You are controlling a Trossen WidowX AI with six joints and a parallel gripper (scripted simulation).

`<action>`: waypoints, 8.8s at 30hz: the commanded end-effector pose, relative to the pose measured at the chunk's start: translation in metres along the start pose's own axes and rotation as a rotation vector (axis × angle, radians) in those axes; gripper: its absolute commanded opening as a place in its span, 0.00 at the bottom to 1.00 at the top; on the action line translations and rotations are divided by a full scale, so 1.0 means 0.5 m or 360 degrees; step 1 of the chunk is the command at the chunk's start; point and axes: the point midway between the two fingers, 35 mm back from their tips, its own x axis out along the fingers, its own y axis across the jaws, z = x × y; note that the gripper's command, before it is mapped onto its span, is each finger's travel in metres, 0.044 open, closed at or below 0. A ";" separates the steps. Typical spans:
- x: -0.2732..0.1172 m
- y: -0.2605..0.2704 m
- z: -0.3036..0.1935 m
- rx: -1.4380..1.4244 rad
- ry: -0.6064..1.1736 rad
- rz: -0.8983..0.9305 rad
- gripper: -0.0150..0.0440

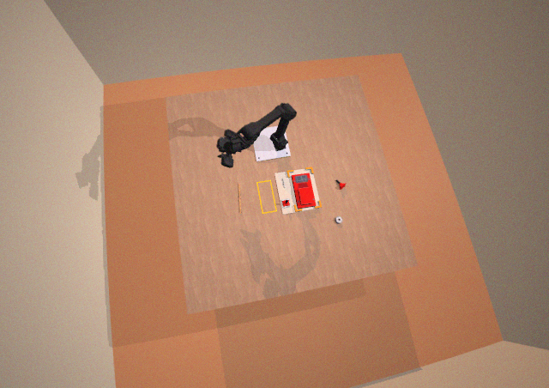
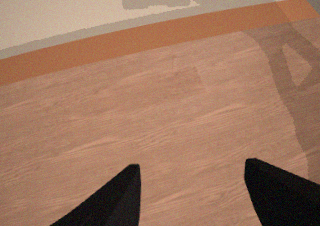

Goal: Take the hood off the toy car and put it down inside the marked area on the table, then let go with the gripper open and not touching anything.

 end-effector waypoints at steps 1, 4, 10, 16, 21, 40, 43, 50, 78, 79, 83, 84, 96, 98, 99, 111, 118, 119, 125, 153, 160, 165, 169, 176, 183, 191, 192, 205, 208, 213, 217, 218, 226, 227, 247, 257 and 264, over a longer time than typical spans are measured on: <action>0.000 0.002 -0.001 -0.0005 0.0002 0.0004 0.67; -0.006 0.034 -0.019 -0.0075 0.0038 0.0067 0.80; -0.051 0.164 -0.118 -0.0407 0.0200 0.0341 1.00; -0.123 0.267 -0.259 -0.0864 0.0373 0.0603 1.00; -0.183 0.319 -0.367 -0.1184 0.0490 0.0760 1.00; -0.460 0.287 -0.826 -0.2557 0.0875 0.1165 1.00; -0.473 0.275 -0.848 -0.2641 0.0901 0.1160 1.00; -0.472 0.275 -0.850 -0.2641 0.0901 0.1160 1.00; -0.440 0.279 -0.885 -0.2641 0.0901 0.1160 1.00; -0.438 0.279 -0.886 -0.2641 0.0901 0.1160 1.00; -0.434 0.280 -0.891 -0.2641 0.0901 0.1160 1.00; -0.432 0.280 -0.892 -0.2641 0.0901 0.1160 1.00; -0.418 0.281 -0.907 -0.2641 0.0900 0.1160 1.00; -0.415 0.281 -0.909 -0.2641 0.0900 0.1160 1.00; -0.414 0.281 -0.910 -0.2641 0.0900 0.1160 1.00; -0.399 0.282 -0.923 -0.2641 0.0900 0.1160 1.00; -0.396 0.282 -0.926 -0.2641 0.0900 0.1160 1.00; -0.396 0.282 -0.927 -0.2641 0.0900 0.1160 1.00; -0.392 0.282 -0.932 -0.2641 0.0900 0.1160 1.00; -0.372 0.282 -0.951 -0.2641 0.0900 0.1159 1.00; -0.375 0.284 -0.948 -0.2634 0.0894 0.1158 0.80; -0.375 0.284 -0.948 -0.2634 0.0894 0.1158 0.74; -0.376 0.284 -0.947 -0.2634 0.0894 0.1158 0.63; -0.381 0.284 -0.942 -0.2634 0.0894 0.1158 0.32; -0.387 0.284 -0.935 -0.2635 0.0894 0.1158 0.25; -0.395 0.284 -0.928 -0.2635 0.0894 0.1158 0.25; -0.395 0.284 -0.927 -0.2635 0.0894 0.1158 0.25; -0.407 0.283 -0.914 -0.2635 0.0895 0.1157 0.25; -0.410 0.283 -0.911 -0.2635 0.0895 0.1157 0.25; -0.414 0.283 -0.907 -0.2635 0.0895 0.1157 0.25; -0.419 0.283 -0.902 -0.2635 0.0895 0.1157 0.25; -0.421 0.283 -0.899 -0.2635 0.0895 0.1157 0.25; -0.466 0.282 -0.853 -0.2635 0.0895 0.1157 0.25; -0.471 0.281 -0.847 -0.2635 0.0895 0.1157 0.25; -0.363 0.317 -0.749 -0.2629 0.0903 0.1149 0.25; -0.290 0.326 -0.674 -0.2610 0.0870 0.1143 0.25; -0.240 0.322 -0.622 -0.2619 0.0859 0.1134 0.25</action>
